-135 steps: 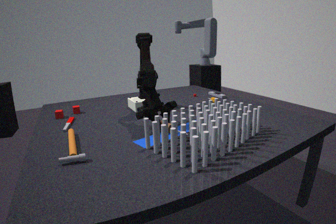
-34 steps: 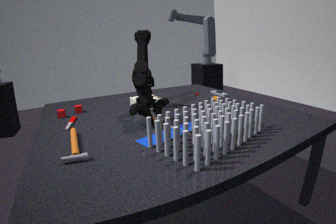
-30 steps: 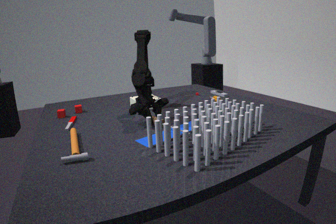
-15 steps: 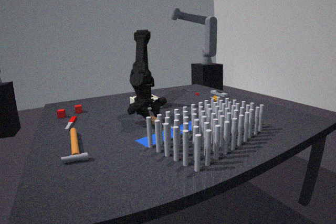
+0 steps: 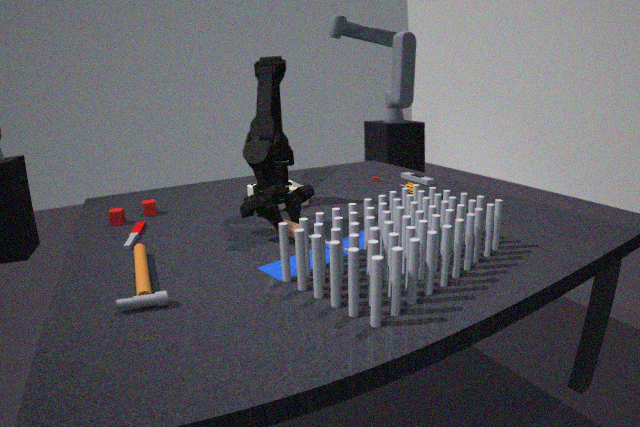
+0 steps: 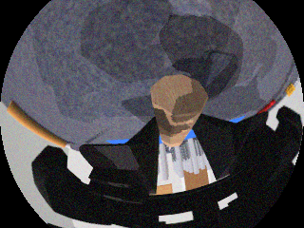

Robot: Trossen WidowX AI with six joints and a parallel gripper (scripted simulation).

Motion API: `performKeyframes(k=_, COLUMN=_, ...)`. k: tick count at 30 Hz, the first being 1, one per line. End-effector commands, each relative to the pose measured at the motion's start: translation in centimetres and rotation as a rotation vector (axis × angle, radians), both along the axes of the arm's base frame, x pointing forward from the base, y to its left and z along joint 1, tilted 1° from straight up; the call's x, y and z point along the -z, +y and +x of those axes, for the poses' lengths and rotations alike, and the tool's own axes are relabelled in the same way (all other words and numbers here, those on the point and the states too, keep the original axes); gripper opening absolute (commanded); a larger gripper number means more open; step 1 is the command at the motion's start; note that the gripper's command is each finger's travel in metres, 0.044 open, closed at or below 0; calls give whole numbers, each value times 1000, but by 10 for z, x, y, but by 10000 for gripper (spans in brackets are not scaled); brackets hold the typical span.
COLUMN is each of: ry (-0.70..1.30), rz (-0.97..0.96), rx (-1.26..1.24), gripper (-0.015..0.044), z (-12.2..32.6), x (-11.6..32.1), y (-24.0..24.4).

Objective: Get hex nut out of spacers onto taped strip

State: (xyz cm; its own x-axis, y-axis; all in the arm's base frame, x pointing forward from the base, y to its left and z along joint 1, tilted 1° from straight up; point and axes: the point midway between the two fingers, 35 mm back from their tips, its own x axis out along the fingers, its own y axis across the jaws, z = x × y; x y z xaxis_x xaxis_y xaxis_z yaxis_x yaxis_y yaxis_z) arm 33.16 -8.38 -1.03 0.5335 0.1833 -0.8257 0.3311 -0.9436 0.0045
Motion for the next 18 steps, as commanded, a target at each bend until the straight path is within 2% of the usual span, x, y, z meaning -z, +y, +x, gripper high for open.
performKeyframes(k=1, ry=0, rz=2, rx=-4, gripper=0, z=-5, x=0, y=0)
performKeyframes(k=18, ry=1, rz=1, rx=-4, gripper=0, z=-20, x=0, y=-5)
